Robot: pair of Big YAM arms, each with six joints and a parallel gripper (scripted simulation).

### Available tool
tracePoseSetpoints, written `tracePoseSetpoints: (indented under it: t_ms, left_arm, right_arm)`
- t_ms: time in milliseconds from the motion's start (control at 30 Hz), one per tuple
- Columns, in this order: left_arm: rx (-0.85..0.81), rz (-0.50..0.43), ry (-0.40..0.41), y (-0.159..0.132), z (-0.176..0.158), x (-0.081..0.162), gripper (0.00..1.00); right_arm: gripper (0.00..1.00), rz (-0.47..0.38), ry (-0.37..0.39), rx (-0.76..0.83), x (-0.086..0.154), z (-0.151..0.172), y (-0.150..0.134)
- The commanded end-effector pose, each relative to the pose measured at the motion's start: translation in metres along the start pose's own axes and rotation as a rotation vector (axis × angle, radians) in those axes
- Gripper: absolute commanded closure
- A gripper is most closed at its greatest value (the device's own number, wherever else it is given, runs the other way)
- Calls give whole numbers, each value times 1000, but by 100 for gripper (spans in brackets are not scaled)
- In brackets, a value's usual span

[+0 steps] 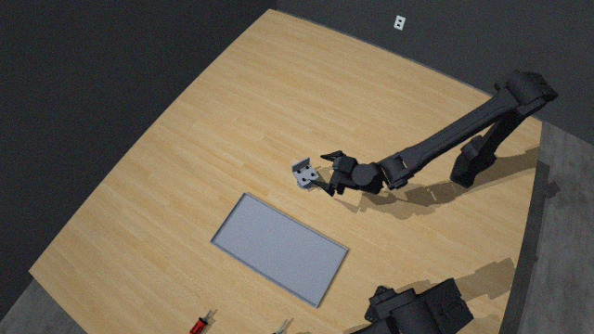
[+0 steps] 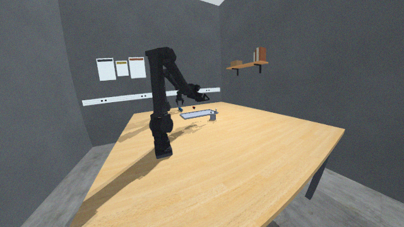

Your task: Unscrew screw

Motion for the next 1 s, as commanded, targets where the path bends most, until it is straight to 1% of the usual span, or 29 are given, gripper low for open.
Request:
tracePoseSetpoints:
  t_ms: [0, 233, 400, 767, 967]
  left_arm:
    - [16, -28, -18, 8, -4, 11, 35]
    - [16, -28, -18, 8, -4, 11, 35]
    - [16, -28, -18, 8, -4, 11, 35]
    - [16, -28, -18, 8, -4, 11, 35]
    - [16, -28, -18, 8, -4, 11, 35]
  right_arm:
    - [14, -39, -27, -101, 0, -13, -2]
    - [14, -99, -80, -240, -1, -19, -20]
    - [14, -98, -77, -239, -1, -19, -20]
    - [14, -90, -75, -230, -13, -12, -46]
    - [14, -84, -76, -225, -14, -11, -49]
Point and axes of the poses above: on each arm, the point where the finger pads meet when closed, its own x axis back along the fingers, its own z axis across the jaws, y = z × x, the point moved 10 cm from there along x, back along the fingers, and after that the axes turned 1 degree about x, right-handed, at the moved point
